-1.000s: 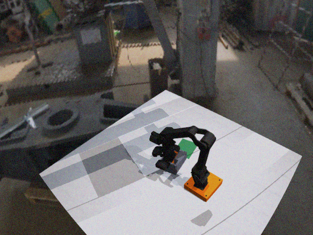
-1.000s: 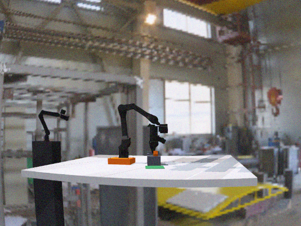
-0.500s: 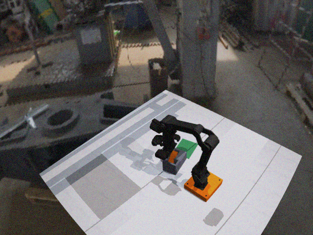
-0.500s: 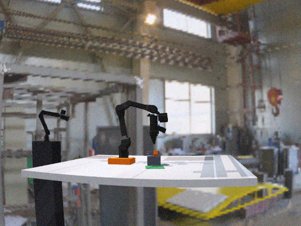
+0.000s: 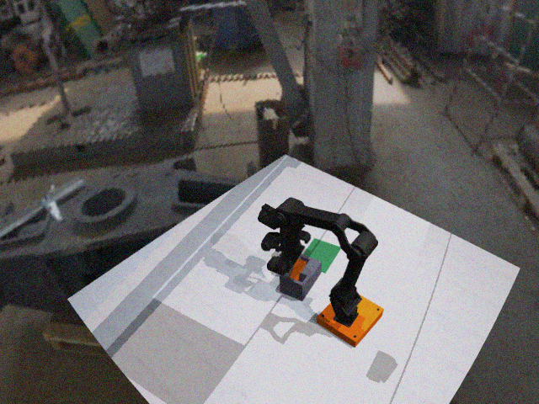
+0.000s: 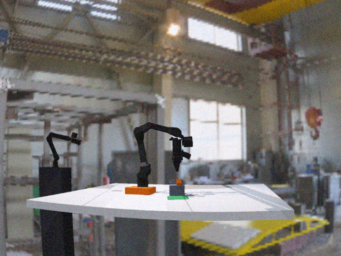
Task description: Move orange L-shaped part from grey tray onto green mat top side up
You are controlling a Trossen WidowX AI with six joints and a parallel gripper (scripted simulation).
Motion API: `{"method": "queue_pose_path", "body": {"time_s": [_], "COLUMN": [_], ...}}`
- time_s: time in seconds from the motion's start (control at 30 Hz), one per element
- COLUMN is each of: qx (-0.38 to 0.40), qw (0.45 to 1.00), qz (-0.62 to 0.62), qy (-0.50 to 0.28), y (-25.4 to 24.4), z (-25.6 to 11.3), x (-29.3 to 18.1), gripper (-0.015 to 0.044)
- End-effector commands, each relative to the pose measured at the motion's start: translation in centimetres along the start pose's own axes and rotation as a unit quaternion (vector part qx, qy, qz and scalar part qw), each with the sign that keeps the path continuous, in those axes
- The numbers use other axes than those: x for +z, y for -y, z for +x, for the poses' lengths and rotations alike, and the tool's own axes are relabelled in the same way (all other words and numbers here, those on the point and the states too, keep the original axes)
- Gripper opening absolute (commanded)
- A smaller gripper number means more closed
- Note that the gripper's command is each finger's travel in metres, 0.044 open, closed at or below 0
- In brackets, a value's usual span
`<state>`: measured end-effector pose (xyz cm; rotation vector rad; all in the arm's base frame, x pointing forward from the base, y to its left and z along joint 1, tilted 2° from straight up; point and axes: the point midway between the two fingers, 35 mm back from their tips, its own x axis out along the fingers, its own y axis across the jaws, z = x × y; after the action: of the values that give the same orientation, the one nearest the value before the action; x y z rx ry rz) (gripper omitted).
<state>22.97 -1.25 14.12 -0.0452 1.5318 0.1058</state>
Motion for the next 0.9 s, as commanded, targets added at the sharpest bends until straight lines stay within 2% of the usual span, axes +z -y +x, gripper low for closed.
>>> {"method": "queue_pose_path", "body": {"time_s": [0.0,0.03,0.17,0.3,0.43,0.57,0.63,0.87], "qx": [0.0,0.0,-0.001,-0.003,-0.005,-0.007,-0.008,-0.008], "qw": [1.0,1.0,0.996,0.956,0.863,0.734,0.708,0.708], "qz": [0.001,0.001,0.094,0.294,0.504,0.68,0.706,0.706], "qy": [0.0,0.0,0.0,-0.002,-0.003,-0.004,-0.004,-0.004], "y": [0.0,0.0,0.9,2.8,5.0,7.3,7.6,7.6], "z": [0.0,0.0,-0.1,-0.2,-0.3,-0.4,-0.4,-0.1], "x": [0.0,0.0,0.2,0.6,0.8,0.8,0.8,0.8], "gripper": [0.018,0.018,0.028,0.028,0.028,0.028,0.028,0.028]}}
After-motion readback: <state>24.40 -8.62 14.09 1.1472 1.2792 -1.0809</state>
